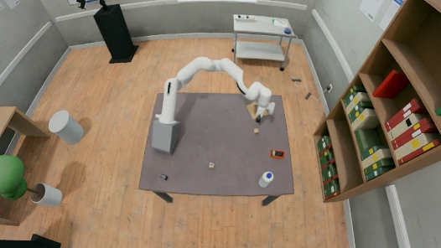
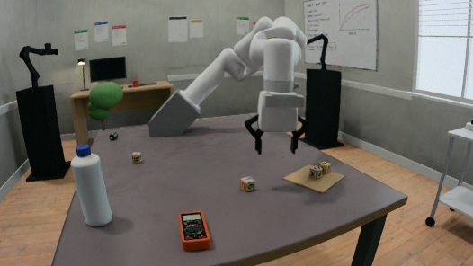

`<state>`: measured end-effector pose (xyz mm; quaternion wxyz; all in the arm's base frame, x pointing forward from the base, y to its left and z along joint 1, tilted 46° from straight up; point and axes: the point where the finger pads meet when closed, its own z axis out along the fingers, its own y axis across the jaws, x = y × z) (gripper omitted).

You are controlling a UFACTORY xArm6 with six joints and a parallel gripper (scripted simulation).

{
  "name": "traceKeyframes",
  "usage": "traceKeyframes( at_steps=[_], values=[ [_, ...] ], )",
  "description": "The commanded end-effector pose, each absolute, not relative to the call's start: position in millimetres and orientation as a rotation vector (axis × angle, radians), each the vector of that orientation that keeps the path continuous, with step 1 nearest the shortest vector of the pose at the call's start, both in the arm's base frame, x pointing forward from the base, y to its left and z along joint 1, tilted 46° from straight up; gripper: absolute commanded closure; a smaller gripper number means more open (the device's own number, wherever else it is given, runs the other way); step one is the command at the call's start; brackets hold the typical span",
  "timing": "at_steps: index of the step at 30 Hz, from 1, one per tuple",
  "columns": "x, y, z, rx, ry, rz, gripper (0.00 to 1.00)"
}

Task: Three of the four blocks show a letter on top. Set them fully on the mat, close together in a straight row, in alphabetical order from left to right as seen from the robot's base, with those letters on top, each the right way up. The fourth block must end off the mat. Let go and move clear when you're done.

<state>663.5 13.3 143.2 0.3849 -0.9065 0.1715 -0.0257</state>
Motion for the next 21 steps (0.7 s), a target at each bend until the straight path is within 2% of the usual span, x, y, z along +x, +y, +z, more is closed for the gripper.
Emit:
traceKeyframes(
  at_steps=[1, 21],
  values=[
    [662, -1, 131, -2.329, 0.278, -0.145, 0.0],
    [651, -37, 89, -2.354, -0.187, -0.34, 0.0]
  ],
)
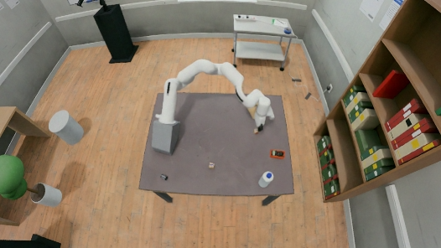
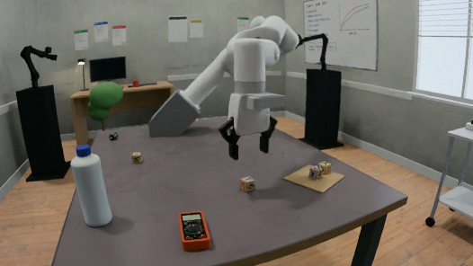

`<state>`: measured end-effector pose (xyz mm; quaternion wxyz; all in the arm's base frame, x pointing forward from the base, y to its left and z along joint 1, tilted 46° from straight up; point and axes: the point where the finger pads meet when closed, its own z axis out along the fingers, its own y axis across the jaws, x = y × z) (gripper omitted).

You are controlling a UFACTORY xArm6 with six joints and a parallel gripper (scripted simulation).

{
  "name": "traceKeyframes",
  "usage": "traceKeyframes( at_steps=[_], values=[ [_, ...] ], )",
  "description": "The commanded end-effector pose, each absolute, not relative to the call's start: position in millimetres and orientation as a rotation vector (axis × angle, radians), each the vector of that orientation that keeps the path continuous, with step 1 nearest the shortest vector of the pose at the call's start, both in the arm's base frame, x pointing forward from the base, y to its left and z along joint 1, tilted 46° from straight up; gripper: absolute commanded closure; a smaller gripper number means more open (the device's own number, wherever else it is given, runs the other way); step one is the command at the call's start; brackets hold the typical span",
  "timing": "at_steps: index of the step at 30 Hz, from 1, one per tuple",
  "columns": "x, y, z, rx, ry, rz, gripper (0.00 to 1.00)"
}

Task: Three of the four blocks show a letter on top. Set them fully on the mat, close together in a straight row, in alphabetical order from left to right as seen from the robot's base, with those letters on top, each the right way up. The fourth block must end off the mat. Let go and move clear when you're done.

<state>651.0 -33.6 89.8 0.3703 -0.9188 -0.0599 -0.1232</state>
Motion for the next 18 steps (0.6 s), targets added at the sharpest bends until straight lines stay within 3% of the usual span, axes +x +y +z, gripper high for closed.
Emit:
traceKeyframes(
  at_steps=[1, 3, 4, 18],
  values=[
    [651.3, -37.1, 89.2, -2.354, -0.187, -0.34, 0.0],
    [651.3, -37.1, 89.2, -2.354, -0.187, -0.34, 0.0],
    [651.3, -37.1, 89.2, -2.354, -0.187, -0.34, 0.31],
    [651.3, -37.1, 89.2, -2.354, -0.187, -0.34, 0.31]
  ],
)
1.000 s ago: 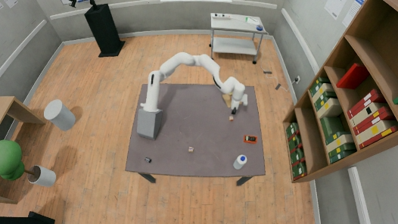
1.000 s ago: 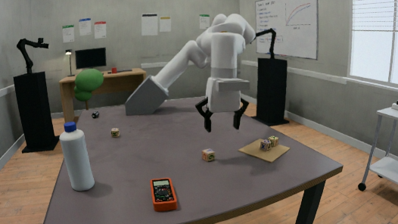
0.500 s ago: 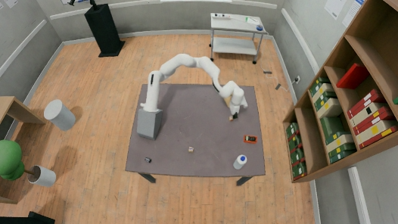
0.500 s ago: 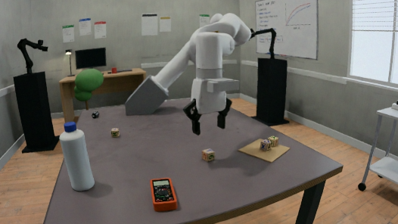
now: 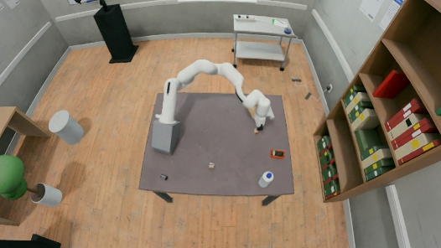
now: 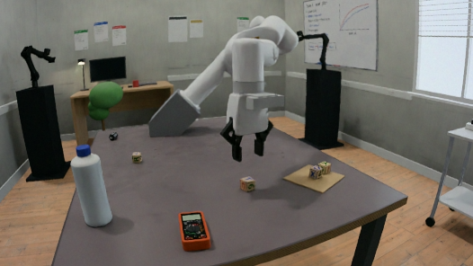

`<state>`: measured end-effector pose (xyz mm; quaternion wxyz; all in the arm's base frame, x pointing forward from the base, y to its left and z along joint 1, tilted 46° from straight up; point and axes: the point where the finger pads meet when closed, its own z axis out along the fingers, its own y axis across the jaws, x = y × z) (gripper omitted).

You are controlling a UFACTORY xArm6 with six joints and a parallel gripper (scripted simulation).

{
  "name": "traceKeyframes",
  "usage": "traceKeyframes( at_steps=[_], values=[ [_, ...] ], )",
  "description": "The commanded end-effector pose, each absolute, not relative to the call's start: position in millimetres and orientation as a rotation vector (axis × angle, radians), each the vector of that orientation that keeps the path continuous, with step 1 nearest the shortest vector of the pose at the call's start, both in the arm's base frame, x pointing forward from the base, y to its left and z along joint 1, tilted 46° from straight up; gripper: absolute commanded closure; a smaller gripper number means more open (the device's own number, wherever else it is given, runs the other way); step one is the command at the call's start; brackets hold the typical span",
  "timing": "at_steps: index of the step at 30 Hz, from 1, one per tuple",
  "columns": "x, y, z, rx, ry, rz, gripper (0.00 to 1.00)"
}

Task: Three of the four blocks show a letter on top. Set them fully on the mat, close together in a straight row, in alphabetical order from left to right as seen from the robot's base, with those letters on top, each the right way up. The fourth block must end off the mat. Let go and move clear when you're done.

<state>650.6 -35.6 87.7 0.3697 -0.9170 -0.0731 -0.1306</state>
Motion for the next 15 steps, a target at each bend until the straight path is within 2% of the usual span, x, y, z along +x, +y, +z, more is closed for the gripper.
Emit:
traceKeyframes(
  at_steps=[1, 15],
  values=[
    [651.3, -37.1, 89.2, -2.354, -0.187, -0.34, 0.31],
    [652.0, -34.7, 86.8, -2.354, -0.187, -0.34, 0.31]
  ],
)
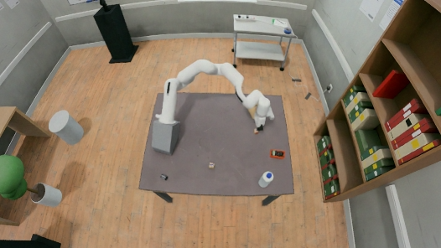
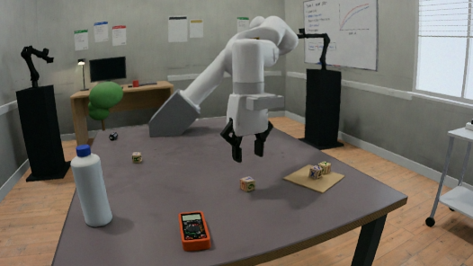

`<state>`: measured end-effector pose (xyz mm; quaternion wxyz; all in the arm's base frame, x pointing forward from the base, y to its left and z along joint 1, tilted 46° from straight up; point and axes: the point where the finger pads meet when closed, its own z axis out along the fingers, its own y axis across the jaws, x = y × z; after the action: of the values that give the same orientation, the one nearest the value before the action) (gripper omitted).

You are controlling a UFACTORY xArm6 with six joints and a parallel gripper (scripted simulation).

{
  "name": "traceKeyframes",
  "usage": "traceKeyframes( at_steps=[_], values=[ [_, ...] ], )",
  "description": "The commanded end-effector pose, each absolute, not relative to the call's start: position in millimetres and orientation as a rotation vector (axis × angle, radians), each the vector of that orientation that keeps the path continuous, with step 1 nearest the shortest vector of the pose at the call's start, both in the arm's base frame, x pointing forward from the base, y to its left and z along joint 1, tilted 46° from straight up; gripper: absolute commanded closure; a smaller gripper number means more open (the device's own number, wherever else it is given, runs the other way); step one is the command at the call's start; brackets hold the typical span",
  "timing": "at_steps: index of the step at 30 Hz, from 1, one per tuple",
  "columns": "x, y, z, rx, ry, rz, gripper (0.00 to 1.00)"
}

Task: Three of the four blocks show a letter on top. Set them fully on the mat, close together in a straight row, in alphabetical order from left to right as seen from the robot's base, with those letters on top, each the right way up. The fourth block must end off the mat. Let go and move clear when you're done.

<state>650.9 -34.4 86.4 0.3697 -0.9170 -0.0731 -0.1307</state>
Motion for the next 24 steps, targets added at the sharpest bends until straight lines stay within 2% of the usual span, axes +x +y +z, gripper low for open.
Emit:
traceKeyframes(
  at_steps=[1, 24],
  values=[
    [652, -34, 86, -2.354, -0.187, -0.34, 0.31],
    [657, -17, 68, -2.354, -0.187, -0.34, 0.31]
  ],
)
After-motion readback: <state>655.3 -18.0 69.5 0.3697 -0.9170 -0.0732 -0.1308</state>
